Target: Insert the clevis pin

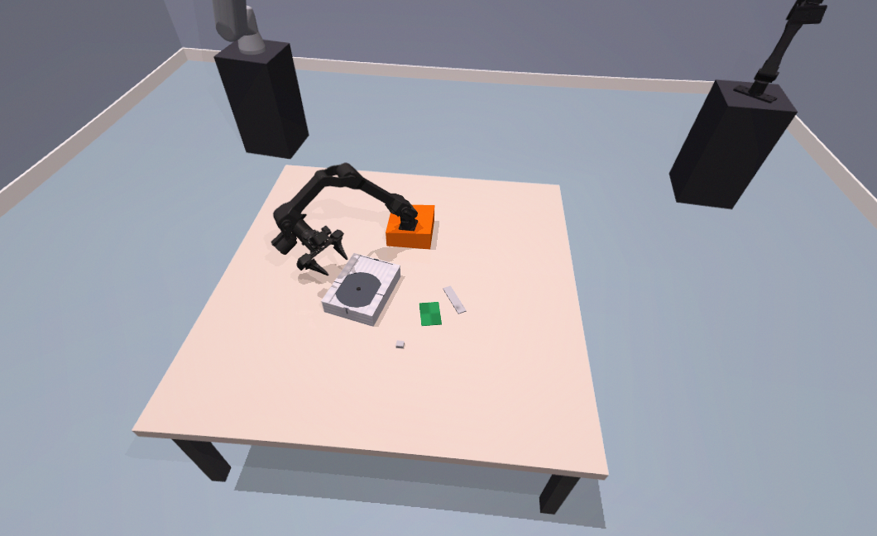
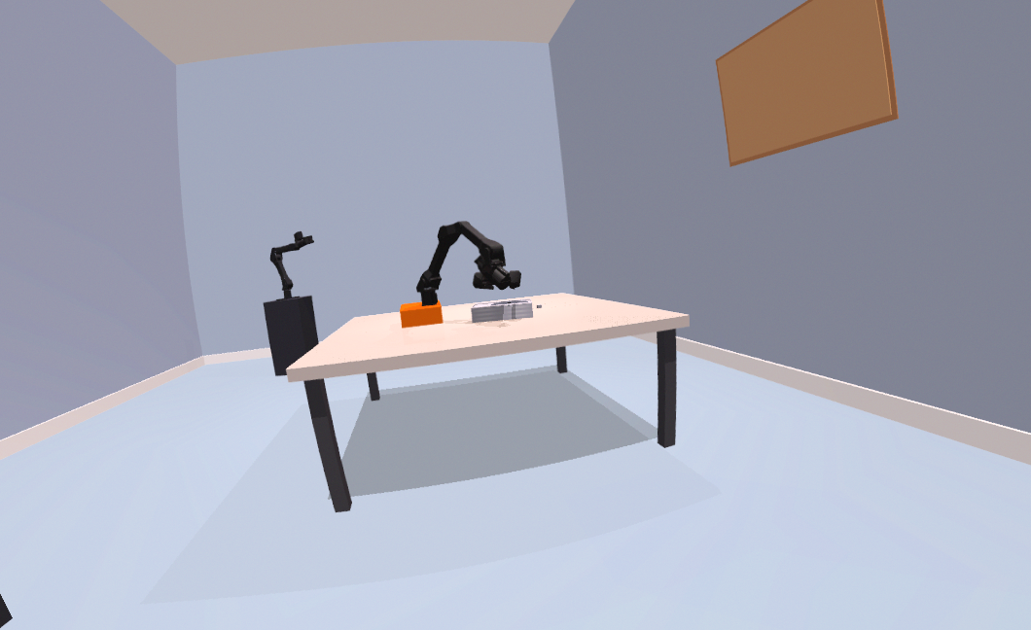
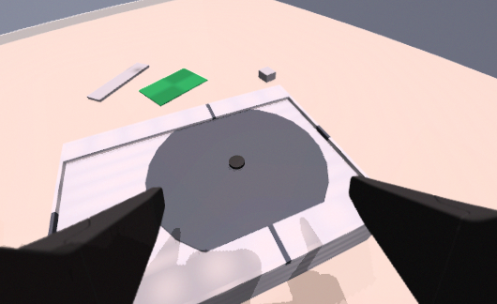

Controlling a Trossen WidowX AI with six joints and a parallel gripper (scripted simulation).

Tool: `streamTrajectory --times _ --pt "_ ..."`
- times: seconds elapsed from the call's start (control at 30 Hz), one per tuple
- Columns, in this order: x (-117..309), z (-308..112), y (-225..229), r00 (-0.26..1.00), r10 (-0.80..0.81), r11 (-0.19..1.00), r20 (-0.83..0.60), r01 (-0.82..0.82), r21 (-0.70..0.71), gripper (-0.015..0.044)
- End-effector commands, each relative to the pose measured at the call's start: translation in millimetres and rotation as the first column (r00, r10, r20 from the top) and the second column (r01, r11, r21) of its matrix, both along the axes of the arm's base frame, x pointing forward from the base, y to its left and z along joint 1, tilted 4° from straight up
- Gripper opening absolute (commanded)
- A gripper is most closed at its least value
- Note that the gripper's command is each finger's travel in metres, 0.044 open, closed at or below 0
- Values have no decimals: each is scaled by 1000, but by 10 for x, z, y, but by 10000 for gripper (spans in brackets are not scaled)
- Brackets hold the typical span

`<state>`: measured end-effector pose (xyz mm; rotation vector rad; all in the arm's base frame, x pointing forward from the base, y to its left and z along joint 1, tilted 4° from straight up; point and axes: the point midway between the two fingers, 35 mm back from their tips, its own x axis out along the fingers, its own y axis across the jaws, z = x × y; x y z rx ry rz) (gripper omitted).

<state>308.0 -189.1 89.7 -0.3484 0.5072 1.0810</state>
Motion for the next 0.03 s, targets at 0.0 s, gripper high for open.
streamTrajectory --times 0.0 --pt "-10 24 -13 1000 -4 1000 -7 4 -2 440"
